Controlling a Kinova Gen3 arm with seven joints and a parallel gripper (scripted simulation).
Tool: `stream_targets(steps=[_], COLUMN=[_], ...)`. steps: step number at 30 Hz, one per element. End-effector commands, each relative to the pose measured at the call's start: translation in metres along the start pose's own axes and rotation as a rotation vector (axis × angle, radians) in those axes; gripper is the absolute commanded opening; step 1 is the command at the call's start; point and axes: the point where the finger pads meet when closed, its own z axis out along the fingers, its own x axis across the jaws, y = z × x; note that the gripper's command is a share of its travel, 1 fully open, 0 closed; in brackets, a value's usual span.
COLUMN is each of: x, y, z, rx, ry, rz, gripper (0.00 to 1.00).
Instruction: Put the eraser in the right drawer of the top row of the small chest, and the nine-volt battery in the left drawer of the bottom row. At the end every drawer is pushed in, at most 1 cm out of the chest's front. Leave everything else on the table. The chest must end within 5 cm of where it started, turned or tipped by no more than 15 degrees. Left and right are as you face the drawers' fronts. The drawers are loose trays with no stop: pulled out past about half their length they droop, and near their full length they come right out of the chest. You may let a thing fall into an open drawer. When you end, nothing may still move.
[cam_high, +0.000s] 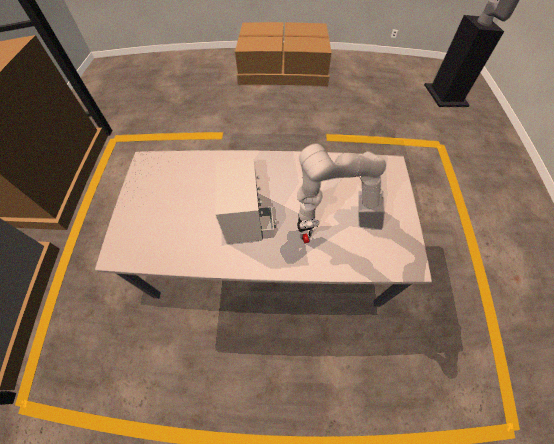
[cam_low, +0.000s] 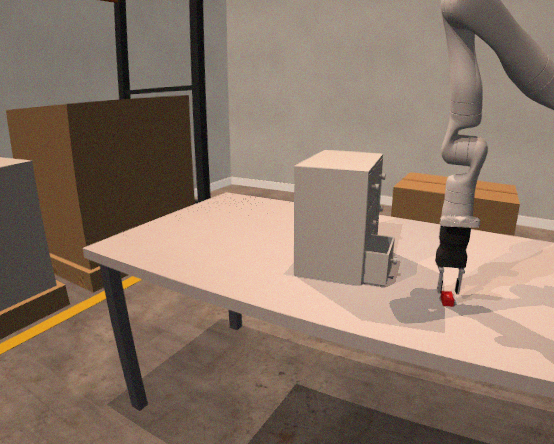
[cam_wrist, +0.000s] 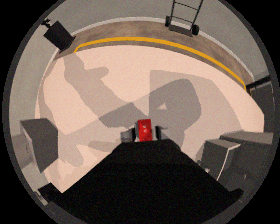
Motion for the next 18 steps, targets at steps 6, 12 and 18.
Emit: stream_targets(steps=[6,12,18], x=[-0.002,-0.002,-0.0019], y=[-0.0004,-0.0004,-0.0004], z=[0.0001,0.0001,0.002], rx=[0.002,0.002,0.002], ry=[-0.001,-0.001,-0.001], rz=[0.0,0.0,0.0], gripper=[0.81,0.81,0.81])
